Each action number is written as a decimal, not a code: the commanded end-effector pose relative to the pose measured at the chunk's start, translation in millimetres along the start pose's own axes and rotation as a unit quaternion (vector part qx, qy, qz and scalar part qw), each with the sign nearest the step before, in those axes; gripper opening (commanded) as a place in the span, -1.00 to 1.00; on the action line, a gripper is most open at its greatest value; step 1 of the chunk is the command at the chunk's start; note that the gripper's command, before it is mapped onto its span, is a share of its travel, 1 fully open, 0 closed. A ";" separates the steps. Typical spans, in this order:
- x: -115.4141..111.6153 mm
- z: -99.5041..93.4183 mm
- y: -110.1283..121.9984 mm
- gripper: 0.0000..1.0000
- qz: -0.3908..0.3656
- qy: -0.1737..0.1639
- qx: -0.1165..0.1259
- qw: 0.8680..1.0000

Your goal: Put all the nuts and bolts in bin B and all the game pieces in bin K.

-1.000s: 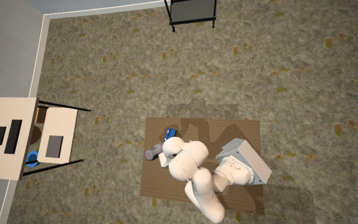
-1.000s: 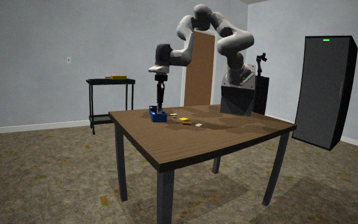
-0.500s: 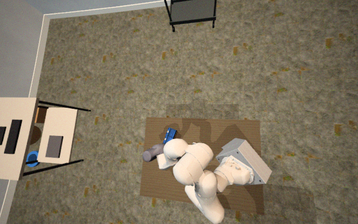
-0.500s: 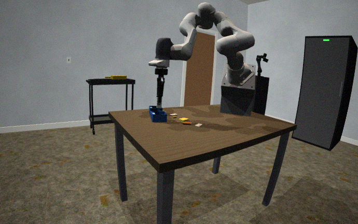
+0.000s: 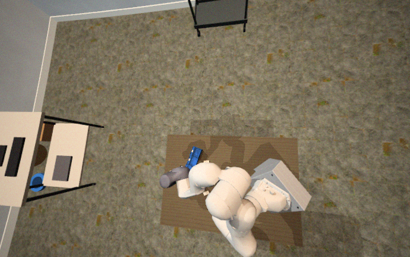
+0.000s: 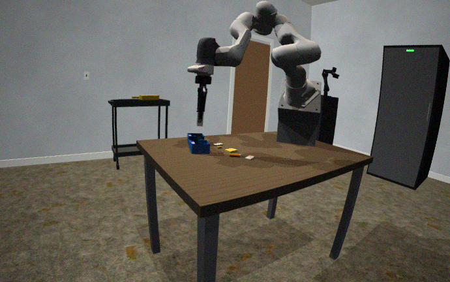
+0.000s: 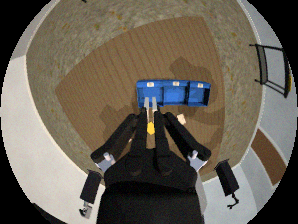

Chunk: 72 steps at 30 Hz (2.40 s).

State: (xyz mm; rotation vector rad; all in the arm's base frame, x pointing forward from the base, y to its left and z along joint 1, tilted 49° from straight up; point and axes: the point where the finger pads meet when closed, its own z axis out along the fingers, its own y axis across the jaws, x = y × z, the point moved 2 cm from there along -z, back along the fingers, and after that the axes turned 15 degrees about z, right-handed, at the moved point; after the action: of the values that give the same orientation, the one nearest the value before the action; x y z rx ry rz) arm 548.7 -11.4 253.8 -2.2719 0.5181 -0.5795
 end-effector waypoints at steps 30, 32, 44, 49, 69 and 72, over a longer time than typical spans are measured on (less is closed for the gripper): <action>-18.3 -44.5 27.6 -0.51 -0.102 -0.014 -0.004 0.995; -25.0 -35.1 39.5 -0.51 -0.115 -0.015 -0.004 0.993; -58.7 12.0 99.3 -0.51 -0.181 -0.017 -0.005 0.983; -75.8 35.6 129.3 -0.51 -0.201 -0.014 -0.003 0.979; -85.0 51.3 150.7 -0.51 -0.201 -0.014 -0.003 0.979; -85.2 51.3 150.6 -0.51 -0.201 -0.014 -0.003 0.979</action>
State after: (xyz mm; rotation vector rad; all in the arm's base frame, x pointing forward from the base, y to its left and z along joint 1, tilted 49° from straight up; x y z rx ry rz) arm 477.5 -37.1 90.5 -2.3976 0.0643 -0.7261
